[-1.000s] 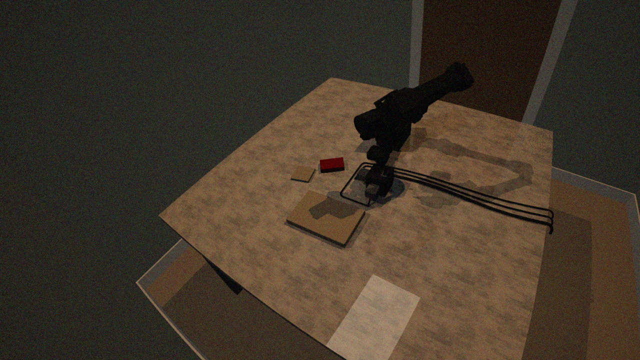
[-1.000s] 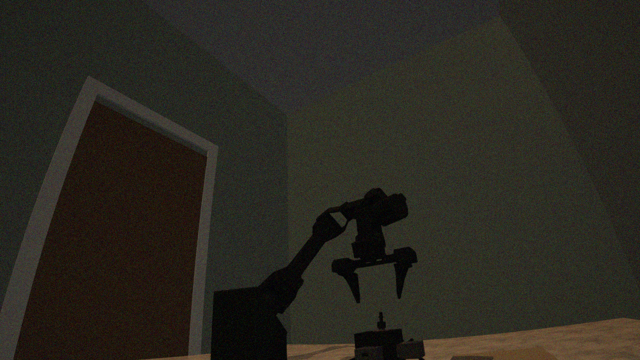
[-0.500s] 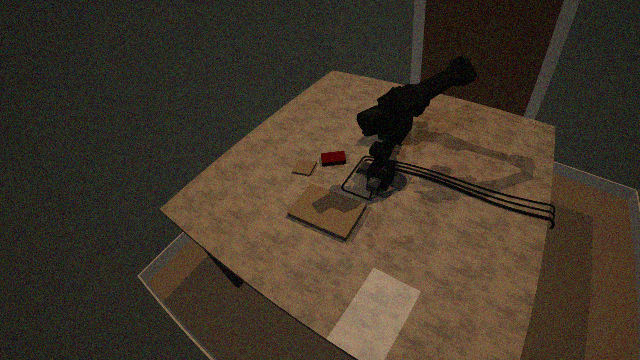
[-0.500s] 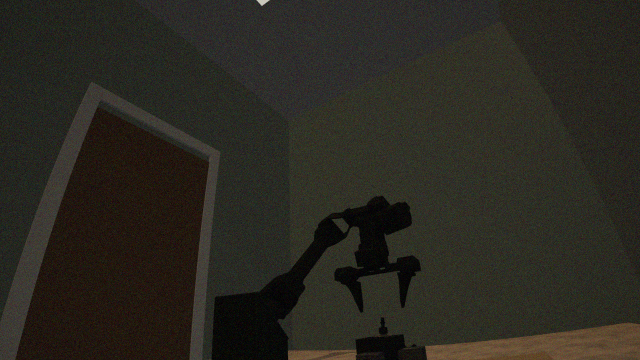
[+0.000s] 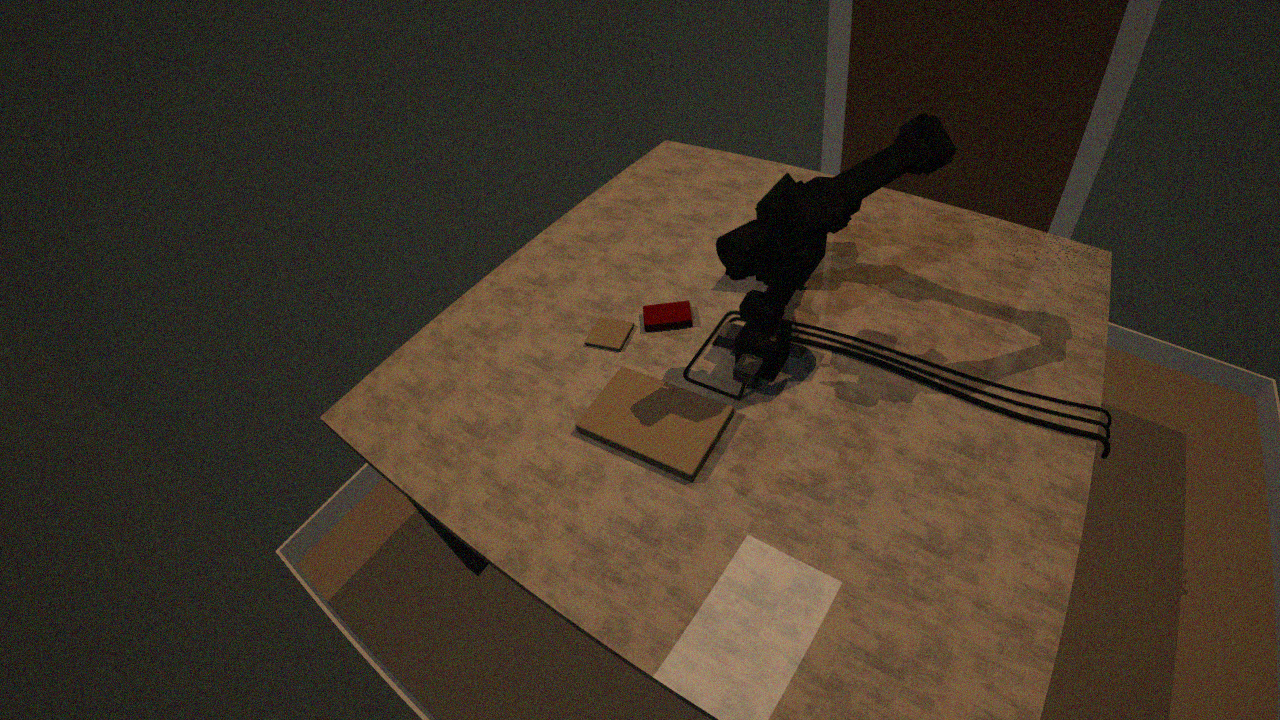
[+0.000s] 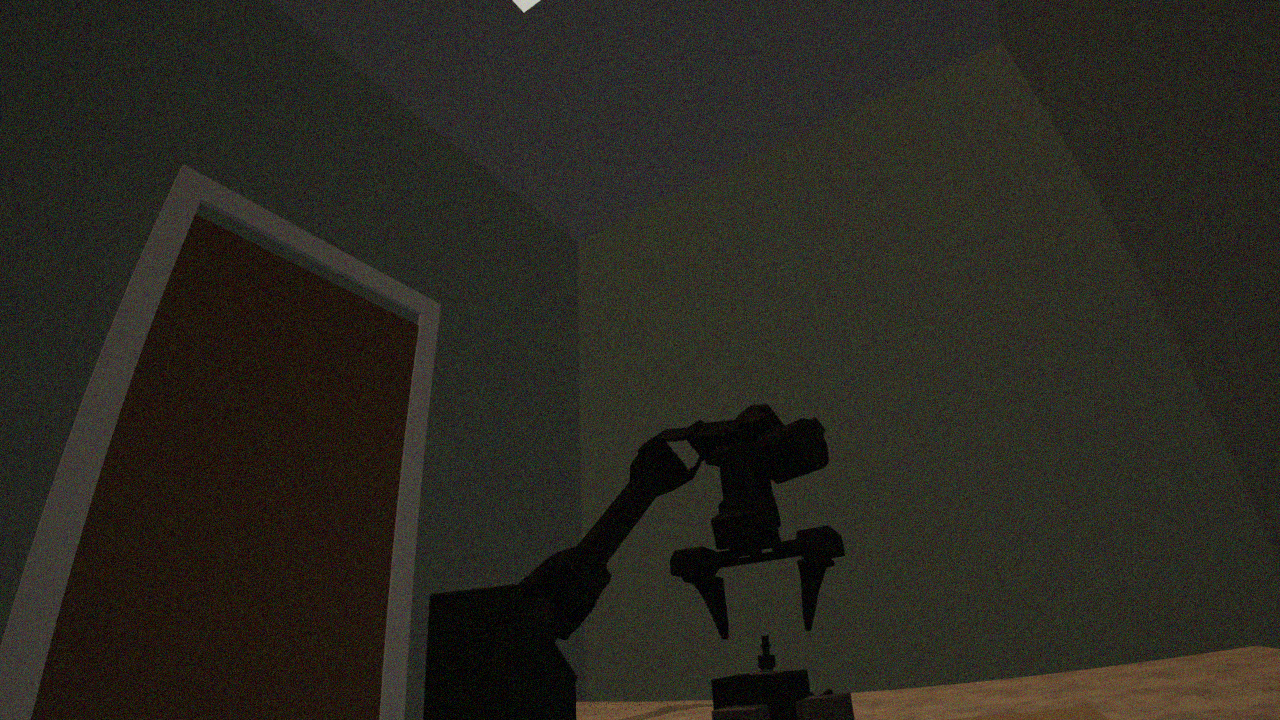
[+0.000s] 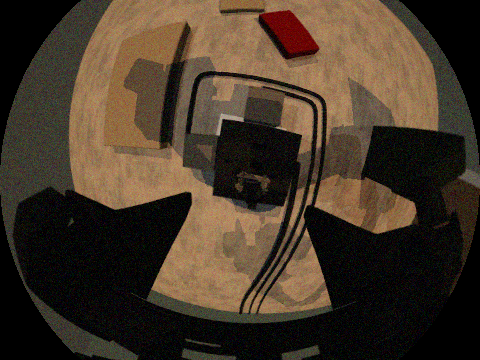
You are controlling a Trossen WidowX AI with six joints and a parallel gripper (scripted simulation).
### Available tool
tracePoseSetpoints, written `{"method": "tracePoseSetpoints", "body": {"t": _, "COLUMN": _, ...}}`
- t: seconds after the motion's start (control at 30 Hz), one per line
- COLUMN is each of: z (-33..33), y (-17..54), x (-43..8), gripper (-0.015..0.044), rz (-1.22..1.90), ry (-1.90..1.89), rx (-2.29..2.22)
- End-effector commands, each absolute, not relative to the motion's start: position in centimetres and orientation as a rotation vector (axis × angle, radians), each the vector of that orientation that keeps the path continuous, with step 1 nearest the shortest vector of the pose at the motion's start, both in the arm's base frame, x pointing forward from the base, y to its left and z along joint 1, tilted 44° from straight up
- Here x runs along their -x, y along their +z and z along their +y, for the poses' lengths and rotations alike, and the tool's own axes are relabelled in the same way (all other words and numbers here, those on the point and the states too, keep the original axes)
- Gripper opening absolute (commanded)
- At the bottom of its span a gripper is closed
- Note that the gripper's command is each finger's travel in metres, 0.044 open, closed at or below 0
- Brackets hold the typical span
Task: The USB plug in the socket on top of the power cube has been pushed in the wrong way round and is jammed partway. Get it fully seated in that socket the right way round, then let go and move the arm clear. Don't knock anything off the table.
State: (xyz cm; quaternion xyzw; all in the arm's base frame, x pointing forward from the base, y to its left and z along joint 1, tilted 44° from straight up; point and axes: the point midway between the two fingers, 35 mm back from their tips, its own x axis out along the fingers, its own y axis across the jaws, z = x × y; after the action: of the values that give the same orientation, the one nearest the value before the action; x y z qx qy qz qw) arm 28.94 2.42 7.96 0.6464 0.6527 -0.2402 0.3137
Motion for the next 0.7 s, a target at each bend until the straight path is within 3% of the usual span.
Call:
{"method": "tracePoseSetpoints", "body": {"t": 0.0, "z": 2.83, "y": 7.6, "x": -28.83, "gripper": 0.044, "rz": 1.726, "ry": -0.637, "rx": -1.71}}
{"method": "tracePoseSetpoints", "body": {"t": 0.23, "z": 2.99, "y": 7.43, "x": -28.84, "gripper": 0.044, "rz": 1.726, "ry": -0.637, "rx": -1.71}}
{"method": "tracePoseSetpoints", "body": {"t": 0.67, "z": 2.86, "y": 7.56, "x": -28.92, "gripper": 0.0099, "rz": 1.722, "ry": -0.633, "rx": -1.703}}
